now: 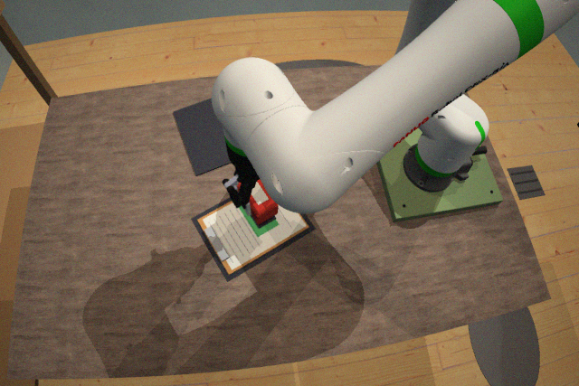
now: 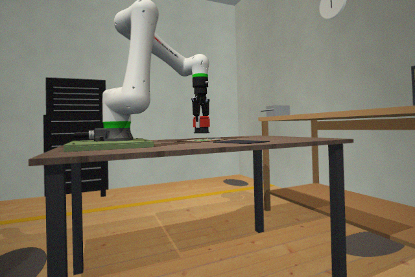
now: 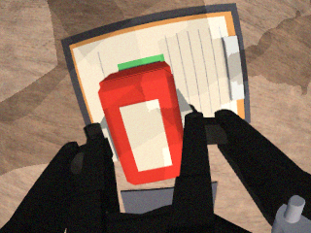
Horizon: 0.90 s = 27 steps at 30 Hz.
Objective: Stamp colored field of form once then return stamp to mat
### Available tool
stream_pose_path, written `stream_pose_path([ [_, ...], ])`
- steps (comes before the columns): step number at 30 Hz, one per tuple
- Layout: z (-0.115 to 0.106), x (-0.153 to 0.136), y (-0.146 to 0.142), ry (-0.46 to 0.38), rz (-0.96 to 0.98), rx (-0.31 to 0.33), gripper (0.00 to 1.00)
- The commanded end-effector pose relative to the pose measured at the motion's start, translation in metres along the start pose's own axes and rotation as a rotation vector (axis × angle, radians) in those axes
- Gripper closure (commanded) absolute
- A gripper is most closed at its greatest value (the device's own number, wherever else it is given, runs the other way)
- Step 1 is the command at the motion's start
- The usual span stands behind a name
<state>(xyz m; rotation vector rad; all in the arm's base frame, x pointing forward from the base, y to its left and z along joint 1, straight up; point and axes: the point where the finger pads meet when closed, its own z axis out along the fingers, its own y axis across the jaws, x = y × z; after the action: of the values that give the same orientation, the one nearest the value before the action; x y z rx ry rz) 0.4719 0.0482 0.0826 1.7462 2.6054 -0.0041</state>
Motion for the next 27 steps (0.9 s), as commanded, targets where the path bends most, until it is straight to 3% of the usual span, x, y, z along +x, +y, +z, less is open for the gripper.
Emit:
stream_pose_path([
  [1, 0.0, -0.002, 0.0, 0.001, 0.0, 0.0, 0.79],
  [17, 0.006, -0.002, 0.0, 0.001, 0.0, 0.0, 0.79],
  [27, 0.028, -0.002, 0.0, 0.001, 0.0, 0.0, 0.79],
])
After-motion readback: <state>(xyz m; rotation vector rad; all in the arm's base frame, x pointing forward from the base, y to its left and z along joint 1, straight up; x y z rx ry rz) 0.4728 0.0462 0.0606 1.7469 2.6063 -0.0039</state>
